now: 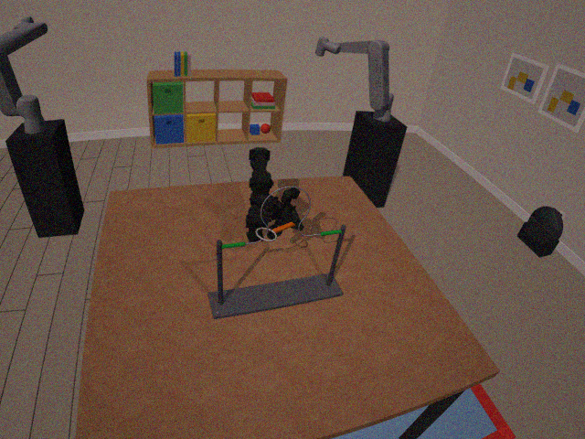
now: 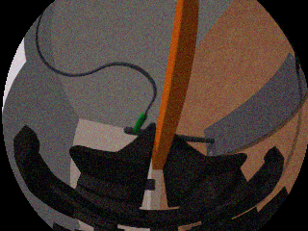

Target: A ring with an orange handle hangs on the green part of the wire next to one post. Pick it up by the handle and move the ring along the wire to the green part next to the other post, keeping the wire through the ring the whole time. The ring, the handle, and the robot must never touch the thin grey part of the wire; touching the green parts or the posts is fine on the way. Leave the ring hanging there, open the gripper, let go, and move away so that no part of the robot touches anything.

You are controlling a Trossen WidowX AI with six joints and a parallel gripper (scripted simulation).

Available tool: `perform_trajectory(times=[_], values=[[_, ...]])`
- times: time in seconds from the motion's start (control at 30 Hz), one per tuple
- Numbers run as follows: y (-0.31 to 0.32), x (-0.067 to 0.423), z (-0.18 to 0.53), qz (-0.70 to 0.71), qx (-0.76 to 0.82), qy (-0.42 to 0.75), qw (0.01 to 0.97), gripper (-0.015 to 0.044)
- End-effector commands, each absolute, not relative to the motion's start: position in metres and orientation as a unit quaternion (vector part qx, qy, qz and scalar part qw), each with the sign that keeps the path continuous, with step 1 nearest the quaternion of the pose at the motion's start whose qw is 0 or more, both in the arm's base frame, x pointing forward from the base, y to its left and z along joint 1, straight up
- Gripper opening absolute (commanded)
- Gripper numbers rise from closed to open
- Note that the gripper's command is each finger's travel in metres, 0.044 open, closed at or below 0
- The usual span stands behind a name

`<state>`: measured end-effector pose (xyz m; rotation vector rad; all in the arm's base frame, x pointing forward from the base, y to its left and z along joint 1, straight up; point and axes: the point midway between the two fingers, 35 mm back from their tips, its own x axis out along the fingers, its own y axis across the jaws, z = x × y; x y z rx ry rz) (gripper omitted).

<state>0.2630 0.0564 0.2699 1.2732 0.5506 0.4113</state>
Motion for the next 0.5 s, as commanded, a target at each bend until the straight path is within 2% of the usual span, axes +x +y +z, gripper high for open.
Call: perform_trajectory(times=[0.0, 0.47], values=[[0.06, 0.261, 0.284, 0.2, 0.608, 0.247, 0.727, -0.015], [0.059, 0.26, 0.335, 0.23, 0.715, 0.223, 0.621, -0.015]])
